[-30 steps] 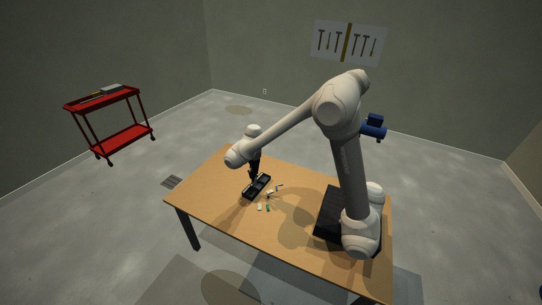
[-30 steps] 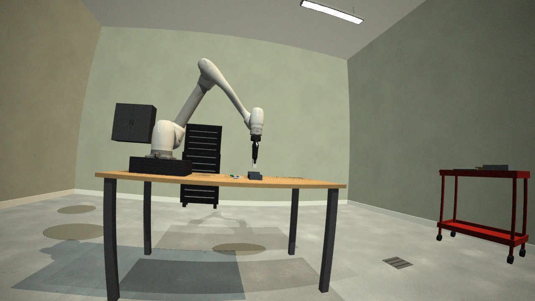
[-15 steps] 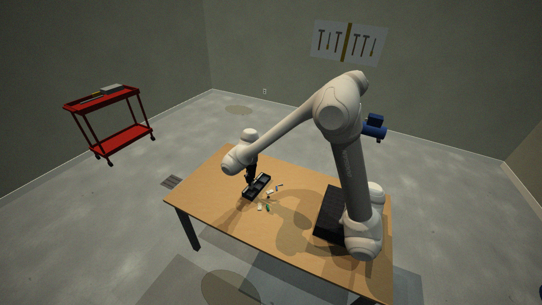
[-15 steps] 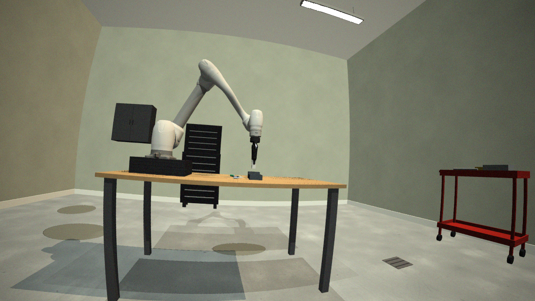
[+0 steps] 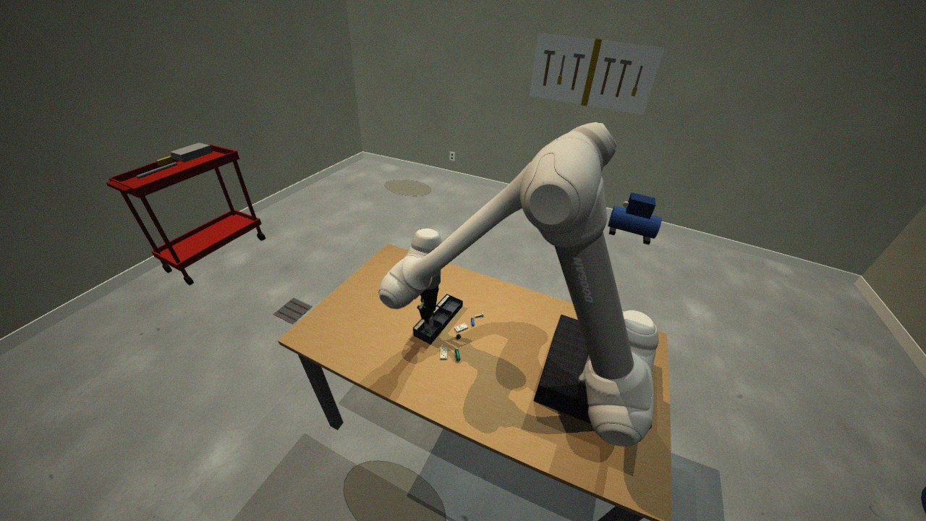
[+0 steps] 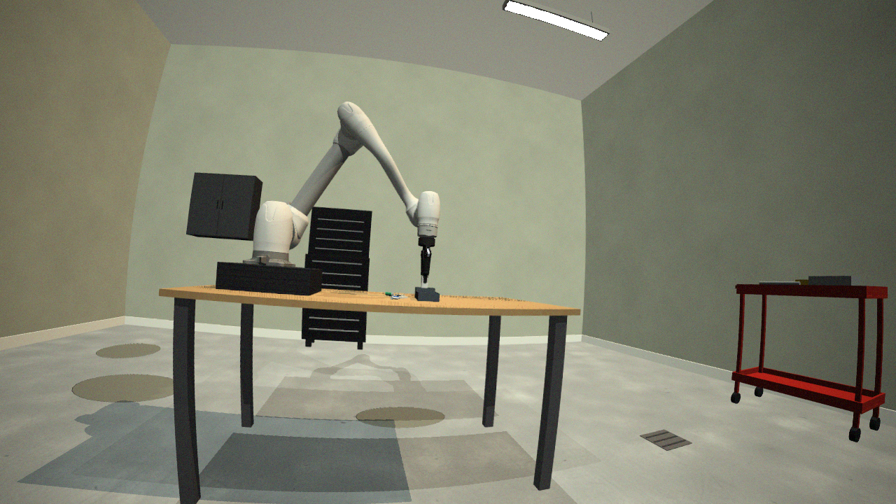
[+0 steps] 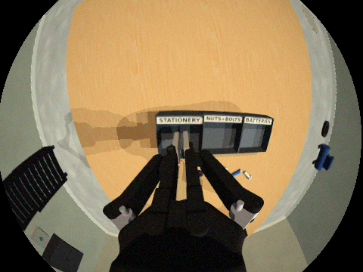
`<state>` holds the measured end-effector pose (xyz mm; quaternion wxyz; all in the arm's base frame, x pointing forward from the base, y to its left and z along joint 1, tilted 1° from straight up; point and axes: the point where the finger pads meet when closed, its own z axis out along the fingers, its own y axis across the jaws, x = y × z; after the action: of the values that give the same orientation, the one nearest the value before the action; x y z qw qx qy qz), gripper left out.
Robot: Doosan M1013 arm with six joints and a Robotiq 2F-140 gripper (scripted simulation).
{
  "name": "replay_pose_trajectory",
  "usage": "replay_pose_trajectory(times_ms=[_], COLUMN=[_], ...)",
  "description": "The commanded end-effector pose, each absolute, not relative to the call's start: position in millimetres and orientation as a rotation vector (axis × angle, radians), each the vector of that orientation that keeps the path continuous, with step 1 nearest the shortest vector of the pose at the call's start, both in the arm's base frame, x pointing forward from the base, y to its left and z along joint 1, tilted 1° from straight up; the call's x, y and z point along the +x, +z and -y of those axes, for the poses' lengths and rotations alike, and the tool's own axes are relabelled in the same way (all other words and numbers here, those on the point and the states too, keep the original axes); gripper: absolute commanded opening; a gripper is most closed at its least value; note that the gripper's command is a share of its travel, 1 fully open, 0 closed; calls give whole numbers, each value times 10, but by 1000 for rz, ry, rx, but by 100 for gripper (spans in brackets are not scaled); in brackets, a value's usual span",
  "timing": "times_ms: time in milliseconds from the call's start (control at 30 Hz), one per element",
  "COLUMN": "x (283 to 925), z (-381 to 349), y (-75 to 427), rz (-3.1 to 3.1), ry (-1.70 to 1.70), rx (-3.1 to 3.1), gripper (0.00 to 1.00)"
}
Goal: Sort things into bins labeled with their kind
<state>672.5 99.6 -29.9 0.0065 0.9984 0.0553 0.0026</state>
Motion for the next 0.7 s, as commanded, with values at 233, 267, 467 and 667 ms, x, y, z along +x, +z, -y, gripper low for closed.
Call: replay_pose_trajectory(times_ms=[233,267,467,667], x=[6728,6728,6728,6728], z=[-994,-994,-994,-994], y=[-480,-480,-480,-480], rz=[-173,-173,-173,-173], ry=[9,9,9,9], rx=[3124,3124,3124,3124], gripper=[5,5,5,5])
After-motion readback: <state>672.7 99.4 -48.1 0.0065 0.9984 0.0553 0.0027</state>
